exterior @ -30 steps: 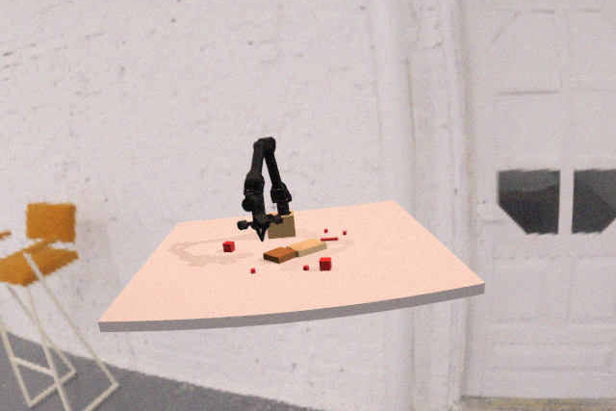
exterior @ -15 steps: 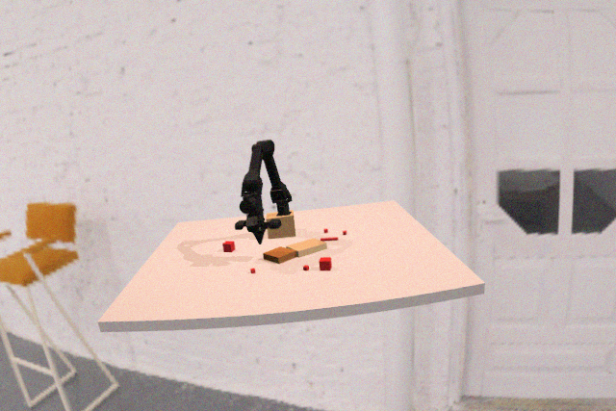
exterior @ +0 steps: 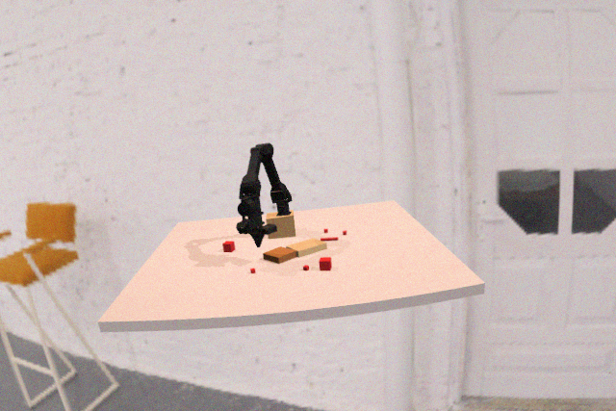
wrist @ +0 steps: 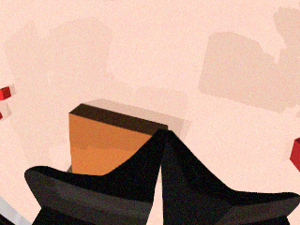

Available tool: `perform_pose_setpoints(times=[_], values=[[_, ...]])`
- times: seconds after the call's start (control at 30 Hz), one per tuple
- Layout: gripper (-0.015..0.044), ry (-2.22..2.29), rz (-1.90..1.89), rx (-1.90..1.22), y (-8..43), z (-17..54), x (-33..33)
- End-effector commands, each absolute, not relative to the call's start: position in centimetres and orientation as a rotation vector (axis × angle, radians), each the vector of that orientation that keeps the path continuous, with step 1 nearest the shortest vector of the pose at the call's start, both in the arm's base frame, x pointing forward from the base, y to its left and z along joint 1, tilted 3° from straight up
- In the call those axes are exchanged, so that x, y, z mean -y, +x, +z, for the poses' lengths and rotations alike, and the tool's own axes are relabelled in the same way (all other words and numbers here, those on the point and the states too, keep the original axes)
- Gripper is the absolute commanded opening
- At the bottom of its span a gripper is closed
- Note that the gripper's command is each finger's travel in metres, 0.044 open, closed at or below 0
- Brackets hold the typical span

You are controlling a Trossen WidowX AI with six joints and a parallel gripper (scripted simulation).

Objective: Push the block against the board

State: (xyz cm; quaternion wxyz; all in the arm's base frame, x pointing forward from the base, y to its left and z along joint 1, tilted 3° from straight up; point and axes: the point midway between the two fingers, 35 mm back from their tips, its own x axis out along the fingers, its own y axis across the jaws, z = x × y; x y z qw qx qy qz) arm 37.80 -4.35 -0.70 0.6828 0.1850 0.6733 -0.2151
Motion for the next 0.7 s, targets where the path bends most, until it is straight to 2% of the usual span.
perform_pose_setpoints(times=[0.0,0.2,0.37,0.67], values=[[0.0000,0.482,-0.554,-1.499,38.2,-1.0,4.4],[0.0000,0.482,-0.554,-1.499,38.3,-1.3,4.4],[0.0000,0.482,-0.555,-1.500,38.2,-6.5,4.6],[0.0000,0.482,-0.554,-1.500,38.0,-6.5,4.4]])
